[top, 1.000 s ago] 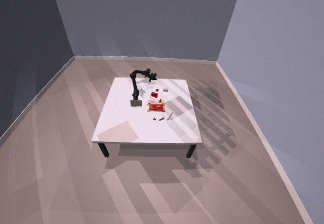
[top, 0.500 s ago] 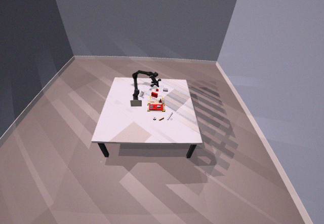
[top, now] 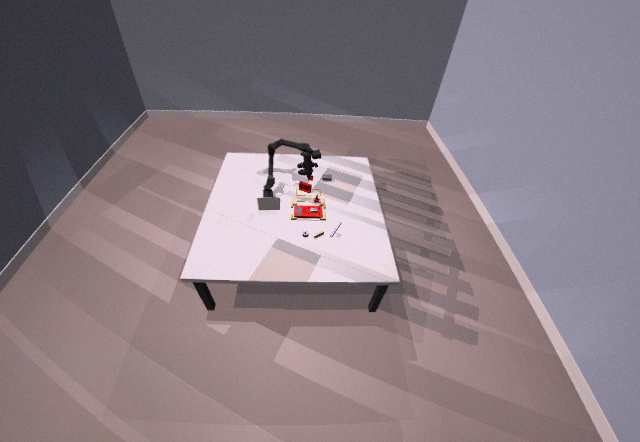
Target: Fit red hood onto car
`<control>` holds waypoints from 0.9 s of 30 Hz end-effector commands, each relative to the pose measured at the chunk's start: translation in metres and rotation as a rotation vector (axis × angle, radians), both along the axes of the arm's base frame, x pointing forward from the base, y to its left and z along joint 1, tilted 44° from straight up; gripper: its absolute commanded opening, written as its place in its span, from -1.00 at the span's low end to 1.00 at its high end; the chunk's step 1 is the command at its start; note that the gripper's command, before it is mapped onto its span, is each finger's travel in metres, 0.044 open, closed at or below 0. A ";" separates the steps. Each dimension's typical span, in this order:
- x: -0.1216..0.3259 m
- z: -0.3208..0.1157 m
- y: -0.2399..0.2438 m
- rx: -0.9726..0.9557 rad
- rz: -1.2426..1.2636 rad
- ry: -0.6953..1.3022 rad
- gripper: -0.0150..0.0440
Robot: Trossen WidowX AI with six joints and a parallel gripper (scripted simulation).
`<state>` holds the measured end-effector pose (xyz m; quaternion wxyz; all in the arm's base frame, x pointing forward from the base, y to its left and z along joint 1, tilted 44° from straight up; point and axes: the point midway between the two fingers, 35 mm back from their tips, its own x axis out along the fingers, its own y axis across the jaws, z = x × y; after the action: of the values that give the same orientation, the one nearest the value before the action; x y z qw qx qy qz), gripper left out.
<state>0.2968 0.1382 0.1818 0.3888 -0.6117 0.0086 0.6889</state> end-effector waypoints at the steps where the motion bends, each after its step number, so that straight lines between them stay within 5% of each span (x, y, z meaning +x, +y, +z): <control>1: -0.008 -0.002 -0.030 0.208 0.216 -0.010 -0.49; 27: -0.012 -0.034 0.001 0.210 0.216 -0.011 -0.49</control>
<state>0.2851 0.1367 0.1493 0.3718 -0.5694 -0.1305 0.7215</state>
